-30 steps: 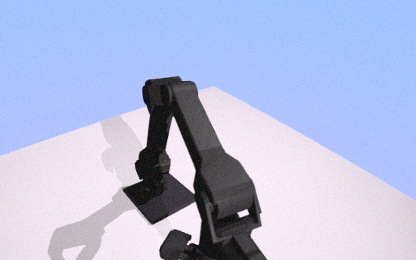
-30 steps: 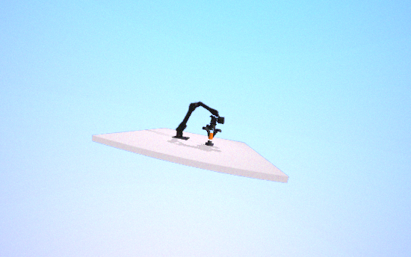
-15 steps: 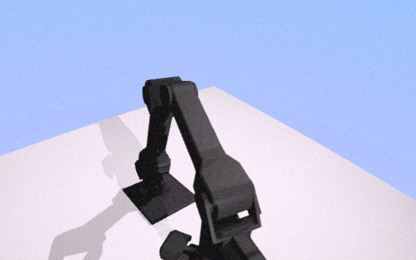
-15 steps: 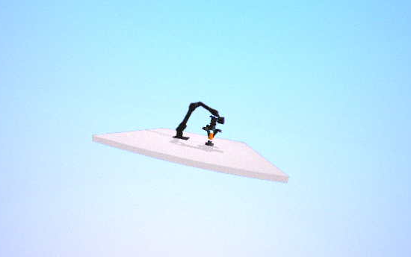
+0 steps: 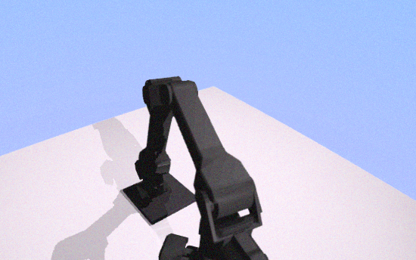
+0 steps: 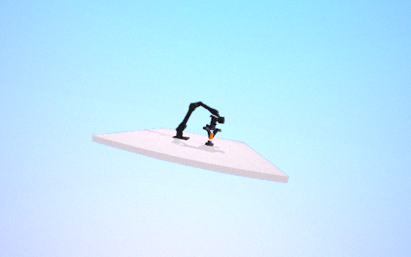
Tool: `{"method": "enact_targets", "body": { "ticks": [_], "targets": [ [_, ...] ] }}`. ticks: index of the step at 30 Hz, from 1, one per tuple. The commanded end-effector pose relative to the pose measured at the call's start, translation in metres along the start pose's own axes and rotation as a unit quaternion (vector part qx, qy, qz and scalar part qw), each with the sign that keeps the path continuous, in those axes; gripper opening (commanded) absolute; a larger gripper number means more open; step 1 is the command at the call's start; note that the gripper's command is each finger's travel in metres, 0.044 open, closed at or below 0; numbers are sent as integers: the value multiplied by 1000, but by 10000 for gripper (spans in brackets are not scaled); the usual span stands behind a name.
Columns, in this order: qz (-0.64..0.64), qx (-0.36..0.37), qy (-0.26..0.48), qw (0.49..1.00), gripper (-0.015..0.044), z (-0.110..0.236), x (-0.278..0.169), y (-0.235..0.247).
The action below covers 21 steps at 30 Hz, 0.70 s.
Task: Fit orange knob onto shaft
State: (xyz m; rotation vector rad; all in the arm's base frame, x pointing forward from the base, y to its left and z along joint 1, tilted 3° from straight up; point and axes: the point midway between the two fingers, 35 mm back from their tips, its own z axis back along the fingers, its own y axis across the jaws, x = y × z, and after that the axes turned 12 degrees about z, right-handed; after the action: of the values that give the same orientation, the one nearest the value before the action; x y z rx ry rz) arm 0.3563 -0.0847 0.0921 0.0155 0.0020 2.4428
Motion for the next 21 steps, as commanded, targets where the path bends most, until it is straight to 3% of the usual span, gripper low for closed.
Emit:
{"method": "enact_targets", "body": {
  "ticks": [1,21],
  "targets": [
    [35,0,0,999,0,-1,2,0],
    [35,0,0,999,0,-4,0,0]
  ]
}}
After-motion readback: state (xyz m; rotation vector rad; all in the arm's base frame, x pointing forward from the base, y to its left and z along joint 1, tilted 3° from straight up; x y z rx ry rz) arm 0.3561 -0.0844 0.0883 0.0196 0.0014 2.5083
